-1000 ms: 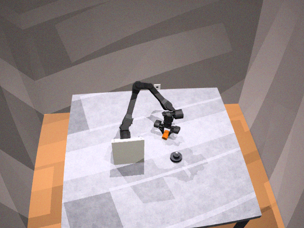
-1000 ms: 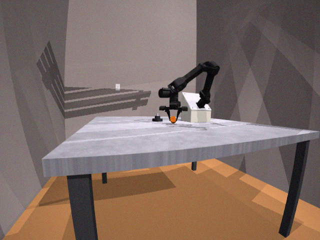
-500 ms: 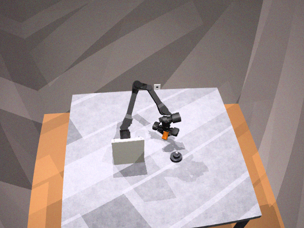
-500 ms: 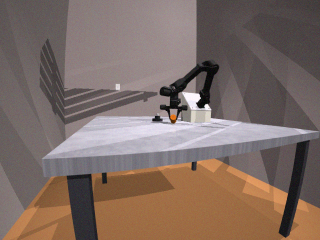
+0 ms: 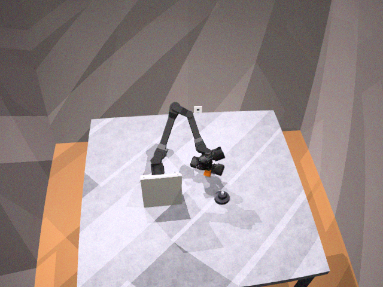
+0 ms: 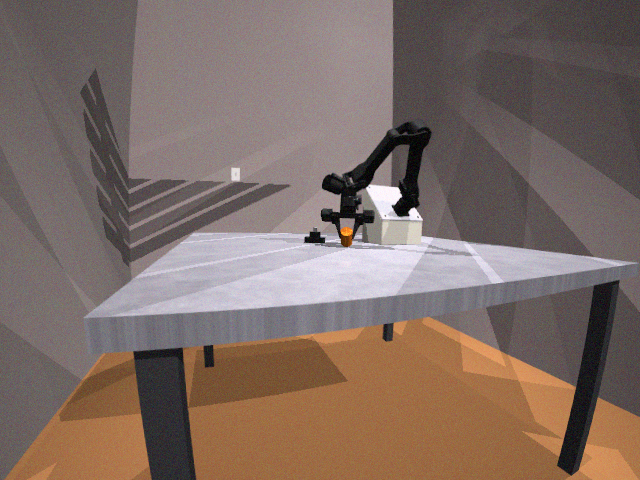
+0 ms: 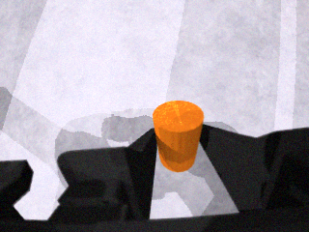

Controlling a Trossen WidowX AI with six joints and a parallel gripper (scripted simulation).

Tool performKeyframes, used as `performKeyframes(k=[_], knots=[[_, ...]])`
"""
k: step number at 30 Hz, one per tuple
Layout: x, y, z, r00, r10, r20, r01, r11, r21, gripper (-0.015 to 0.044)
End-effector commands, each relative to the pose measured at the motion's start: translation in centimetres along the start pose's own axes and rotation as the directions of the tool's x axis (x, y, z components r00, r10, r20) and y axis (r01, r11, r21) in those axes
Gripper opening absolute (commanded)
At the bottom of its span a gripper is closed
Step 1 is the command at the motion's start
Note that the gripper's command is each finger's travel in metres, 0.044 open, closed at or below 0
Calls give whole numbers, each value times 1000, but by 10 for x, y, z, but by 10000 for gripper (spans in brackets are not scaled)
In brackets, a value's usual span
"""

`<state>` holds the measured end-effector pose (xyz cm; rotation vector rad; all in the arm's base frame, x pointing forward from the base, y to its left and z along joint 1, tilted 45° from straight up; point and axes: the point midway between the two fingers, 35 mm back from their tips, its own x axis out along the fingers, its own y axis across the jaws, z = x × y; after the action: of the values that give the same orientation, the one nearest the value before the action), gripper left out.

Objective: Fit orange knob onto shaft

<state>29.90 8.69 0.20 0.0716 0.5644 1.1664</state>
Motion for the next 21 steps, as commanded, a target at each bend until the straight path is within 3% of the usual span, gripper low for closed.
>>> performKeyframes(k=[1, 21], knots=[[-2, 1, -5, 998, 2, 71, -3, 1000, 7, 179], [-6, 2, -20, 956, 0, 293, -3, 1000, 9, 179]])
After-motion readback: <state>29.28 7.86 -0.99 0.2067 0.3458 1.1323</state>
